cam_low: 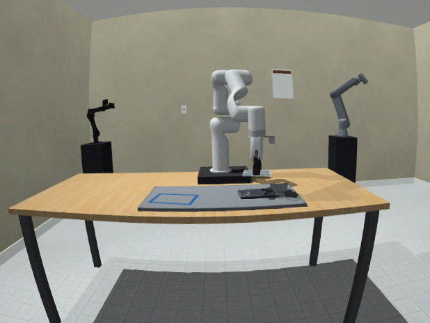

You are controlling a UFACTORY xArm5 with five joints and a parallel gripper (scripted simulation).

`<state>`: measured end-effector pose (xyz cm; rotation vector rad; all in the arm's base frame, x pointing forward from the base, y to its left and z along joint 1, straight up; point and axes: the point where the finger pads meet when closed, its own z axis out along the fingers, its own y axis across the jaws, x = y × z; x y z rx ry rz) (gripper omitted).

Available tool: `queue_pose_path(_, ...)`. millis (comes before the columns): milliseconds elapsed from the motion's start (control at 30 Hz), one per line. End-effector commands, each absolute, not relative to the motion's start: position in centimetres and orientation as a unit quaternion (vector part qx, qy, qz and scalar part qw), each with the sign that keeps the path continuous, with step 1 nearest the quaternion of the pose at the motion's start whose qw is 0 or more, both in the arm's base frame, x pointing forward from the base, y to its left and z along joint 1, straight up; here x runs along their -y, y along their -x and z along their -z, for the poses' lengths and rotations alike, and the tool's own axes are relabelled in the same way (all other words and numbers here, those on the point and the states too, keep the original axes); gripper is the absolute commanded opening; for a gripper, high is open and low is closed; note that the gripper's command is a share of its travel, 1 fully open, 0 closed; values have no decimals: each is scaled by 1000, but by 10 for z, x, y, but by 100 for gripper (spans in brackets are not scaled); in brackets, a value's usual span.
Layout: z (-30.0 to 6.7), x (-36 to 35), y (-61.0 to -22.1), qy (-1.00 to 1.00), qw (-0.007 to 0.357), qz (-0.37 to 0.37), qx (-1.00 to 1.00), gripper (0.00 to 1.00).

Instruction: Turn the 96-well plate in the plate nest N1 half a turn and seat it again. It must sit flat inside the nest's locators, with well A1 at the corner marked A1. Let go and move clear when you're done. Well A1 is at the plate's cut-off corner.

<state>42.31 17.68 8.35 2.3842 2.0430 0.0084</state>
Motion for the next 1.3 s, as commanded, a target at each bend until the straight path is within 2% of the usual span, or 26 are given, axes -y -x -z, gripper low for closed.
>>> queue_pose_path(0,-85,-177,-424,-700,0,-5,-714,0)
queue_pose_path(1267,-85,-177,-424,-668,0,-5,-744,0)
